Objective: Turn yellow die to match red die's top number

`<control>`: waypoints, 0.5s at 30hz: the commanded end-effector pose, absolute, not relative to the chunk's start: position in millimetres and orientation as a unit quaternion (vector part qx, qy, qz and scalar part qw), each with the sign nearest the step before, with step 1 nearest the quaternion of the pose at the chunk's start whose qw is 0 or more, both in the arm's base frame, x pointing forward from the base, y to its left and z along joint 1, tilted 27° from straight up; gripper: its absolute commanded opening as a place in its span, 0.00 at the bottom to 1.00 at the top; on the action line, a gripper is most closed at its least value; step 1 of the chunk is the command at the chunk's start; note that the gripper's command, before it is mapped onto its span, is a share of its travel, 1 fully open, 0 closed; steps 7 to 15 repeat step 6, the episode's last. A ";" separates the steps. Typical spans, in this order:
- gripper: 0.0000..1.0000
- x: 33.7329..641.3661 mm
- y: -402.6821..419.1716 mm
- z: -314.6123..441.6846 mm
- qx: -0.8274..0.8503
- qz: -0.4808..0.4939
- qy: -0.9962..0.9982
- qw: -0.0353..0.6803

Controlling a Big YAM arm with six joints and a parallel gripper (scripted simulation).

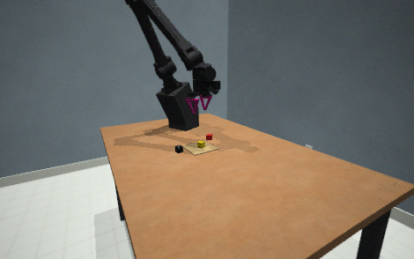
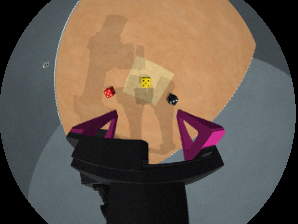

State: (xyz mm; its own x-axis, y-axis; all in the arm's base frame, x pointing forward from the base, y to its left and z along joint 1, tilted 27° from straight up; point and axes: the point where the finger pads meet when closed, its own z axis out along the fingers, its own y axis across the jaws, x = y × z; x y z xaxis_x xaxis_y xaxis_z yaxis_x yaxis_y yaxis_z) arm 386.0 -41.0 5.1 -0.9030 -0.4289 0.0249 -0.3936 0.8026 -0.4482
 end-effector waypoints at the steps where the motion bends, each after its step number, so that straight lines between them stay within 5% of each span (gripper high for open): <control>1: 1.00 396.8 -34.5 12.2 -0.219 -0.229 0.947 0.047; 15: 1.00 396.8 -34.5 12.2 -0.219 -0.229 0.947 0.047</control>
